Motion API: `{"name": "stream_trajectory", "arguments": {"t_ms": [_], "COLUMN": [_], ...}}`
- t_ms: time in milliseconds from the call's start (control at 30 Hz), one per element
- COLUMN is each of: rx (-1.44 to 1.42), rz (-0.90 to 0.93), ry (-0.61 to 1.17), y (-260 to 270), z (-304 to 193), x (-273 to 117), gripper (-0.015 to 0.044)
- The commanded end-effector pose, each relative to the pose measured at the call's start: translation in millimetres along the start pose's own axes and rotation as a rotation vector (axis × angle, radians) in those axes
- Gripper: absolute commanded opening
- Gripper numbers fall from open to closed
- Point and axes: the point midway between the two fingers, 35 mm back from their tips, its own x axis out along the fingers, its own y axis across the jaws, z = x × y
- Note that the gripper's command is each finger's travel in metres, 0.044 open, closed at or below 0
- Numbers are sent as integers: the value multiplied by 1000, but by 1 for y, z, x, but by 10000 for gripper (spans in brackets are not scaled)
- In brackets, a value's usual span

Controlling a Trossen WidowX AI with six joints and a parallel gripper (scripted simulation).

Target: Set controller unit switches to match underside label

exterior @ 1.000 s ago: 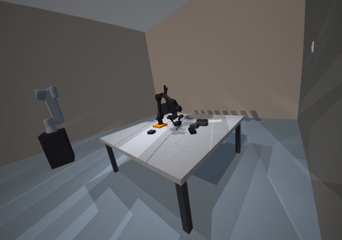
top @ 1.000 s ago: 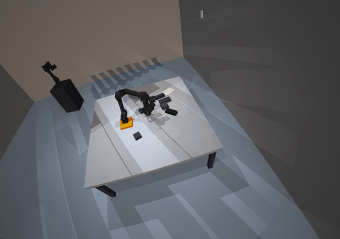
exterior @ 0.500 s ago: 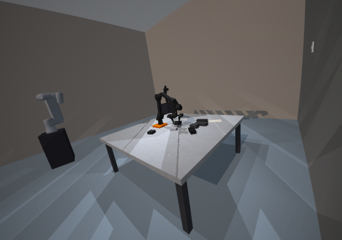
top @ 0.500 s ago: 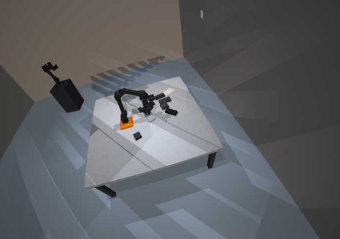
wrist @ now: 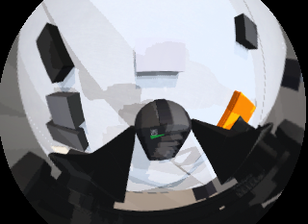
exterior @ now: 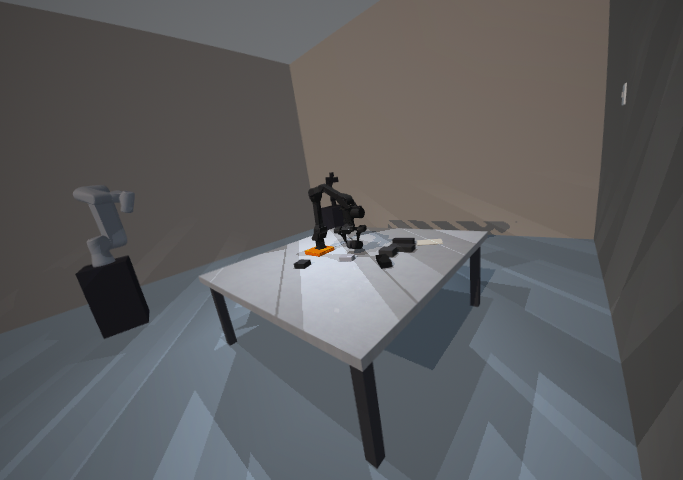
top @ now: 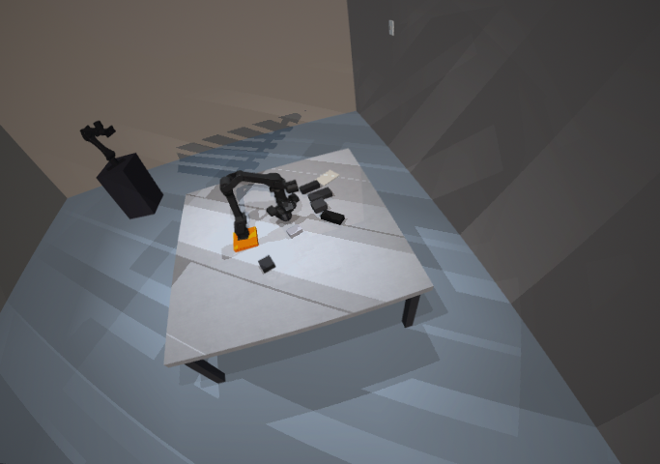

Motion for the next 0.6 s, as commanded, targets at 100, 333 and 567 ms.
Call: {"name": "stream_trajectory", "arguments": {"t_ms": [100,333,567], "rx": [1,1,1], "rz": [13,13,13], "ry": [-13,-25,-37], "y": [2,2,2], "z": [-4,-8,-12], "x": [-7,-10,-13], "gripper": [336,336,336]}}
